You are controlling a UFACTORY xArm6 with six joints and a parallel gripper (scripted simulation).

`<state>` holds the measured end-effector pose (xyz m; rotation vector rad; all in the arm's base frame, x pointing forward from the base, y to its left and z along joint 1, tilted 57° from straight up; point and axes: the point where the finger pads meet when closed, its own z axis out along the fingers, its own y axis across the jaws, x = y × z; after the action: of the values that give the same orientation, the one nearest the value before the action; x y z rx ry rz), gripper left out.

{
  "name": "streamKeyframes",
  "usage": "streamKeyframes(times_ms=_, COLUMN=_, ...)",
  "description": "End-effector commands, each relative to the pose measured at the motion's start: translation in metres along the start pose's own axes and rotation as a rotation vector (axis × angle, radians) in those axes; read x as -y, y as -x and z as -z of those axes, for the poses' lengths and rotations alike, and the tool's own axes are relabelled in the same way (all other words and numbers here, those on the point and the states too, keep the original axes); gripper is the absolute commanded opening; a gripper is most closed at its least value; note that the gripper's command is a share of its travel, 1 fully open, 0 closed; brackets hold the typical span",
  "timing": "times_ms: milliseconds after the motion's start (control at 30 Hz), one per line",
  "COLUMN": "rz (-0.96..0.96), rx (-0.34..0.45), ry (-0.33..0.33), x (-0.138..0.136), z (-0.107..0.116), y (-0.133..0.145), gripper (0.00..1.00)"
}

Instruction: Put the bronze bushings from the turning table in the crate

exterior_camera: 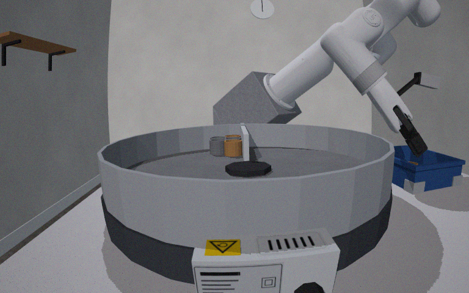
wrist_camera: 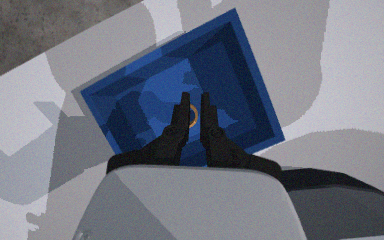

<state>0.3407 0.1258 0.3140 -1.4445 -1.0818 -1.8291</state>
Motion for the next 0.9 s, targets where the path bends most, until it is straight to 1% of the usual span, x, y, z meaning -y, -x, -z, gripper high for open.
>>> streamKeyframes(times_ms=0, rz=0.001, rx=0.0, ry=0.0, x=0.0, z=0.017, y=-0.014, gripper=0.12)
streamKeyframes(times_ms=33, rz=0.001, rx=0.0, ry=0.0, x=0.0, z=0.017, y=-0.014, gripper=0.12)
streamKeyframes(times_ms=267, rz=0.001, rx=0.0, ry=0.0, x=0.0, z=0.042, y=-0.035, gripper=0.12)
streamKeyframes(times_ms=467, rz=0.001, rx=0.0, ry=0.0, x=0.0, z=0.056, y=-0.047, gripper=0.12)
streamKeyframes(times_ms=867, rz=0.001, rx=0.0, ry=0.0, x=0.0, z=0.062, y=-0.052, gripper=0.12)
